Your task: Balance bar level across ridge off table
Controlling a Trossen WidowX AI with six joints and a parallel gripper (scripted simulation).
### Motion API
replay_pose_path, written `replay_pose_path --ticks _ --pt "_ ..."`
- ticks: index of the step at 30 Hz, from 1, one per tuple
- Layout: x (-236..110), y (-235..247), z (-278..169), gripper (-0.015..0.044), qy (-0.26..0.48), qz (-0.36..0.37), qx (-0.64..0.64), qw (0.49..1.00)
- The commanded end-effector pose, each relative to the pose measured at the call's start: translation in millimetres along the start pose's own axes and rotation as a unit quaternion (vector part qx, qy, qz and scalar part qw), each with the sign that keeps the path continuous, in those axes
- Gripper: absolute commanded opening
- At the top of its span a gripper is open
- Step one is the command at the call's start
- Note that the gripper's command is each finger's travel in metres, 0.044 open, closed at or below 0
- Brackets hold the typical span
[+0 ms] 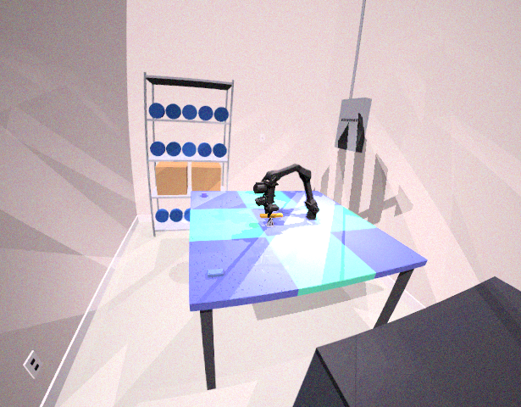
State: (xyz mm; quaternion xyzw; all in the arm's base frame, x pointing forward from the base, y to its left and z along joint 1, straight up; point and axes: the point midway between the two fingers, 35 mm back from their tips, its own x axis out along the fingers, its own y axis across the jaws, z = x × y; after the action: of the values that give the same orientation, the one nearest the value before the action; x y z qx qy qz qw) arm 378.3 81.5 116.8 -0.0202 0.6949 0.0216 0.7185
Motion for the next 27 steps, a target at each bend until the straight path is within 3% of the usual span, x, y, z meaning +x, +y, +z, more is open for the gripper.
replay_pose_path --ticks 1,27 --pt "0.2 0.6 0.1 0.0 -0.001 0.002 0.002 1.0" --pt "2.4 0.6 0.0 0.0 -0.001 0.002 0.002 1.0"
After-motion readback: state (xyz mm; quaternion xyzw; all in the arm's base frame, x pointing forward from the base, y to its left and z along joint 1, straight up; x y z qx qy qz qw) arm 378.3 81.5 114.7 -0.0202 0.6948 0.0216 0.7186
